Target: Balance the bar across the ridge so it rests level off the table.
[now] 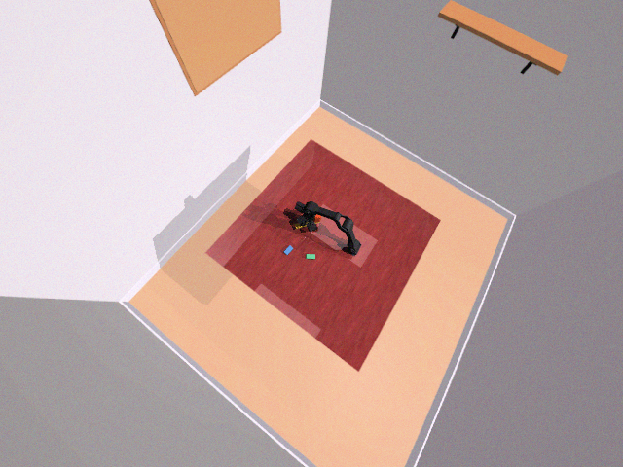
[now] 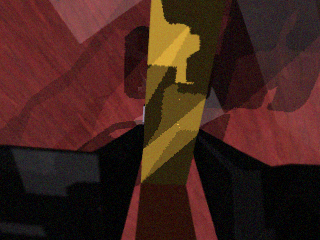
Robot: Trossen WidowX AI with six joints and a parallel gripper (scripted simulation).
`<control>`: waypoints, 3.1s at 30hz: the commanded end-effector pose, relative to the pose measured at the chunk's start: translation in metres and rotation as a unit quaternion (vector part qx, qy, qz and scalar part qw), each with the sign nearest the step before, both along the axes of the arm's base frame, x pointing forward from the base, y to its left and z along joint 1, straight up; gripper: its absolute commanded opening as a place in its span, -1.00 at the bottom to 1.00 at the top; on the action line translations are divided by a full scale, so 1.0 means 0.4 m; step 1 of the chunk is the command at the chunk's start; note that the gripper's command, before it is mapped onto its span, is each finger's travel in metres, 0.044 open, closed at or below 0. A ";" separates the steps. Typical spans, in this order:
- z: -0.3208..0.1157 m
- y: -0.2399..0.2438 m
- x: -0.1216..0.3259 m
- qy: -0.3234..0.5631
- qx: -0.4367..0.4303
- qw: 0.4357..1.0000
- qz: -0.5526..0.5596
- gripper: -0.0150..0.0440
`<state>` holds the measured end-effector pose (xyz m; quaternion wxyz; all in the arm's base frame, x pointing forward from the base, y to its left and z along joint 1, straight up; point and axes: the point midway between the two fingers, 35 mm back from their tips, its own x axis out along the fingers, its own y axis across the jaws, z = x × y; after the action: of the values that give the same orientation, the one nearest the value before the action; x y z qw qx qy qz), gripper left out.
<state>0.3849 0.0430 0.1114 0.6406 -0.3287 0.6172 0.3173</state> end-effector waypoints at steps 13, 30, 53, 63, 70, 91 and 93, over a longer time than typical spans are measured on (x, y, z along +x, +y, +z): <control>-0.004 0.000 0.001 0.000 0.002 1.000 0.001 -0.49; -0.007 0.000 0.001 0.000 0.002 1.000 0.001 -0.49; -0.012 0.000 0.001 0.000 0.002 1.000 0.001 -0.49; -0.014 0.000 0.001 0.000 0.002 1.000 0.001 -0.49; -0.015 0.000 0.001 0.000 0.002 1.000 0.001 -0.49; -0.020 0.000 0.000 0.000 0.002 1.000 0.001 -0.49; -0.020 0.000 0.000 0.000 0.002 1.000 0.001 -0.49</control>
<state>0.3848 0.0425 0.1042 0.6411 -0.3282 0.6171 0.3169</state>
